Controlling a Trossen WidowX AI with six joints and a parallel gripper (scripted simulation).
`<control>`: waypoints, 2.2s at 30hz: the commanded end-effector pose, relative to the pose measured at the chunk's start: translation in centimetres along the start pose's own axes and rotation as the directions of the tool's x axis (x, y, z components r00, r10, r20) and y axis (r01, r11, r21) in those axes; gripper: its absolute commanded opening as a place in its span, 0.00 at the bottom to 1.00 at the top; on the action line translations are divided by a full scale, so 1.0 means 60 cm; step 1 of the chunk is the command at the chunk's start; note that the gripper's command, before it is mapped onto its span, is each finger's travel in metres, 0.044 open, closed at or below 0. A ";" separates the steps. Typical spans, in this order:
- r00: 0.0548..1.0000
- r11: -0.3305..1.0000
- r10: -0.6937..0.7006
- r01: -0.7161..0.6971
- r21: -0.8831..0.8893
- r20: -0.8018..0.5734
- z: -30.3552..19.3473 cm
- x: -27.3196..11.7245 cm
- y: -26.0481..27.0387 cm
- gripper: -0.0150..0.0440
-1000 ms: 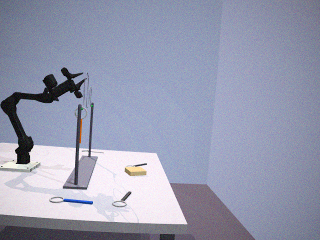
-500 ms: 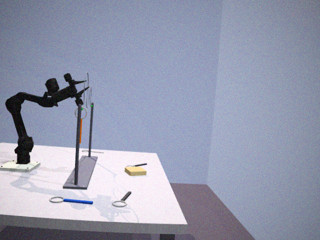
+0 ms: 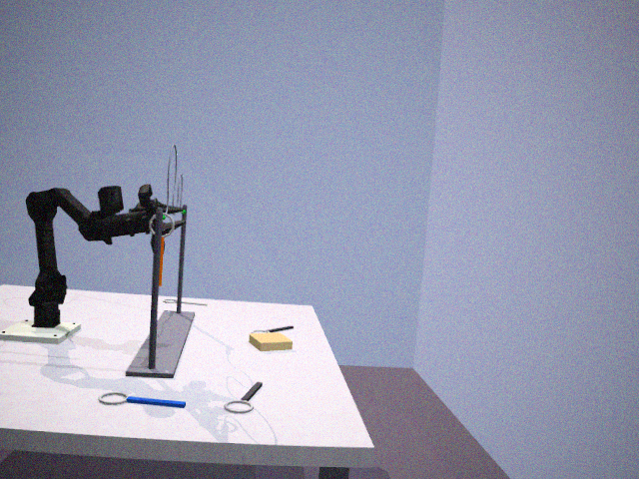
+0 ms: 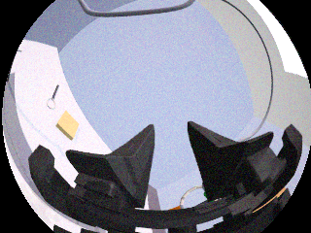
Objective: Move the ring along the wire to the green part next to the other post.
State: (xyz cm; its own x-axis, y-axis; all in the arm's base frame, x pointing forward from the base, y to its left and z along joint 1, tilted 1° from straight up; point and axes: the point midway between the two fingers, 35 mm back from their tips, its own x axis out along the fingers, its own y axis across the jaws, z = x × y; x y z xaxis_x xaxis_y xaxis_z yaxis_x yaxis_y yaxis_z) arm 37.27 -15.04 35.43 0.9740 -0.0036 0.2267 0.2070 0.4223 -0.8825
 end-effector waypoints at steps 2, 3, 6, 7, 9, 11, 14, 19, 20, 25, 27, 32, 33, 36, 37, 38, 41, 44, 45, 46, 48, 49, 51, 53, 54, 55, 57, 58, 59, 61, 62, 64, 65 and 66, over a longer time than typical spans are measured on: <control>0.999 0.989 0.050 -0.047 0.137 -0.017 -0.055 -0.018 0.030 0.53; 0.998 0.984 0.058 -0.054 0.168 -0.021 -0.067 -0.024 0.035 0.53; 0.995 0.953 0.092 -0.077 0.293 -0.036 -0.116 -0.053 0.055 0.53; 0.994 0.938 0.103 -0.083 0.337 -0.042 -0.133 -0.064 0.061 0.53; 0.991 0.901 0.124 -0.091 0.425 -0.051 -0.163 -0.089 0.075 0.53; 0.988 0.855 0.144 -0.093 0.510 -0.060 -0.191 -0.116 0.088 0.53; 0.983 0.770 0.169 -0.088 0.632 -0.070 -0.228 -0.159 0.108 0.53; 0.976 0.587 0.203 -0.055 0.808 -0.081 -0.275 -0.239 0.140 0.53; 0.975 0.545 0.208 -0.045 0.838 -0.082 -0.281 -0.255 0.146 0.53; 0.973 0.432 0.217 -0.019 0.902 -0.084 -0.295 -0.297 0.162 0.53; 0.973 0.432 0.217 -0.019 0.902 -0.084 -0.295 -0.297 0.162 0.53; 0.973 0.432 0.217 -0.019 0.901 -0.084 -0.294 -0.288 0.157 0.53; 0.973 0.433 0.217 -0.019 0.901 -0.084 -0.292 -0.276 0.150 0.53; 0.973 0.433 0.215 -0.019 0.901 -0.083 -0.280 -0.231 0.125 0.53; 0.973 0.433 0.215 -0.019 0.901 -0.083 -0.275 -0.217 0.117 0.53; 0.973 0.433 0.214 -0.019 0.901 -0.082 -0.270 -0.205 0.110 0.53; 0.974 0.433 0.213 -0.019 0.901 -0.082 -0.266 -0.196 0.105 0.53; 0.974 0.433 0.213 -0.019 0.901 -0.082 -0.266 -0.194 0.105 0.53; 0.974 0.433 0.213 -0.019 0.901 -0.082 -0.266 -0.193 0.105 0.53; 0.974 0.433 0.213 -0.019 0.901 -0.082 -0.266 -0.192 0.105 0.53; 0.974 0.433 0.213 -0.019 0.901 -0.082 -0.267 -0.187 0.106 0.53; 0.974 0.433 0.213 -0.019 0.901 -0.082 -0.268 -0.185 0.106 0.53; 0.974 0.433 0.213 -0.019 0.901 -0.082 -0.268 -0.180 0.107 0.53; 0.974 0.433 0.213 -0.019 0.901 -0.082 -0.269 -0.175 0.108 0.53; 0.974 0.433 0.213 -0.019 0.901 -0.082 -0.270 -0.172 0.108 0.53; 0.974 0.433 0.212 -0.019 0.901 -0.082 -0.270 -0.170 0.108 0.53; 0.974 0.433 0.212 -0.019 0.901 -0.081 -0.271 -0.164 0.109 0.53; 0.974 0.433 0.212 -0.019 0.901 -0.081 -0.271 -0.162 0.110 0.53; 0.974 0.433 0.212 -0.019 0.901 -0.081 -0.271 -0.159 0.110 0.53; 0.974 0.433 0.212 -0.019 0.901 -0.081 -0.272 -0.154 0.111 0.53; 0.974 0.433 0.212 -0.019 0.901 -0.081 -0.272 -0.151 0.111 0.53; 0.974 0.433 0.211 -0.019 0.901 -0.081 -0.272 -0.146 0.112 0.53; 0.974 0.433 0.211 -0.019 0.901 -0.081 -0.273 -0.144 0.113 0.53; 0.974 0.433 0.211 -0.019 0.901 -0.081 -0.273 -0.141 0.113 0.53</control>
State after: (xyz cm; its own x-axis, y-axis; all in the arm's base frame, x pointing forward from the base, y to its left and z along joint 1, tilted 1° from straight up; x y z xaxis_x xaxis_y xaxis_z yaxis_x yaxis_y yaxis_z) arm 31.38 -26.97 20.81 0.9999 0.0126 0.0016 -0.0126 0.9997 -0.0226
